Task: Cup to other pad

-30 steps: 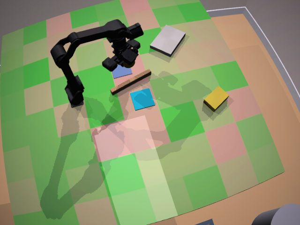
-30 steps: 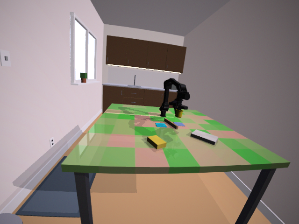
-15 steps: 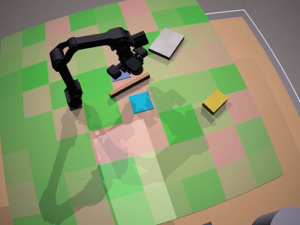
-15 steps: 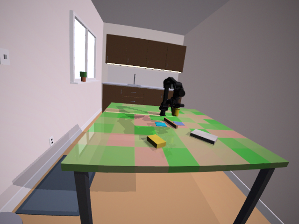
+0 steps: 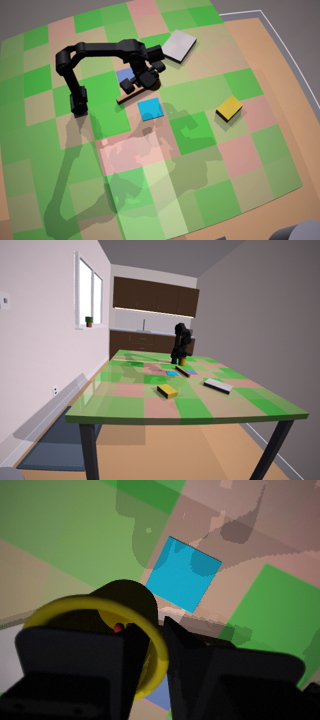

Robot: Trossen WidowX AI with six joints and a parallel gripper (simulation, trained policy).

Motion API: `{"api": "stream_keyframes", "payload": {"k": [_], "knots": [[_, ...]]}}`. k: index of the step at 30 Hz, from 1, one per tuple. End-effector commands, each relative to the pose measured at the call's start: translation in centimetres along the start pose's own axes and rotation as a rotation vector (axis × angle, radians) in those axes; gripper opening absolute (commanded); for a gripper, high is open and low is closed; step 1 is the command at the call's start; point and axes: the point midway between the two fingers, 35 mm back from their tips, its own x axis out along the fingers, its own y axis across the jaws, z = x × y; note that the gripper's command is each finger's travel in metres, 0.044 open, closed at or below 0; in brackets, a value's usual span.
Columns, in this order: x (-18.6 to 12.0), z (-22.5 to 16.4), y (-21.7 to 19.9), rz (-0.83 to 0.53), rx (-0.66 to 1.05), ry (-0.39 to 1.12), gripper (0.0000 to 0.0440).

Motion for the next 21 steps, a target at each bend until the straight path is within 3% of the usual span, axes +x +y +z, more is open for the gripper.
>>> {"api": "stream_keyframes", "payload": {"k": [1,13,21], "knots": [[0.8,0.8,-0.4,-0.006,0.014,-0.011,0.0000],[3.3,2.8,-2.0,-0.016,0.071,-0.028,0.0002],[5.0,3.1,-3.6,-0.042,0.099,-0.026,0.0025]]}}
